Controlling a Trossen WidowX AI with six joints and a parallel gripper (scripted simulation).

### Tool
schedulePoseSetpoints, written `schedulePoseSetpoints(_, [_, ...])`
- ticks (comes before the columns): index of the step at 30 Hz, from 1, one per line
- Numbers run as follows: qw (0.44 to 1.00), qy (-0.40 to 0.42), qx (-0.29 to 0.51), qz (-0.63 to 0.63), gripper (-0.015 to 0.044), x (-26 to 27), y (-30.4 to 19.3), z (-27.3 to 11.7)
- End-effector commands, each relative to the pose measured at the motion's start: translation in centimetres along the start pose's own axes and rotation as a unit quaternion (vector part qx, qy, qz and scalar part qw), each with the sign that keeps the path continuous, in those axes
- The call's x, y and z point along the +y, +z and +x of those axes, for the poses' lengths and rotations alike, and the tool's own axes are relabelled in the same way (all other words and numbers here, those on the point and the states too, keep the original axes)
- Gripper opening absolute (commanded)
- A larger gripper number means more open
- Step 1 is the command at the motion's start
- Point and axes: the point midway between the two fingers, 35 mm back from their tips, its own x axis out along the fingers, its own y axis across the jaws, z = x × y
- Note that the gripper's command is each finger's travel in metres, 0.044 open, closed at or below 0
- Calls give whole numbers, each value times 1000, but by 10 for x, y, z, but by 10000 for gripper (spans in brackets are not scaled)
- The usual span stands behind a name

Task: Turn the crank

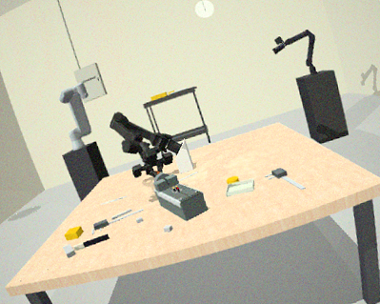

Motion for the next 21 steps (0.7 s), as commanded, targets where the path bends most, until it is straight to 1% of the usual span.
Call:
schedulePoseSetpoints(1, [1000, 12, 3, -2, 0, 8, -2, 2])
schedulePoseSetpoints(21, [1000, 12, 3, -2, 0, 10, -3, 3])
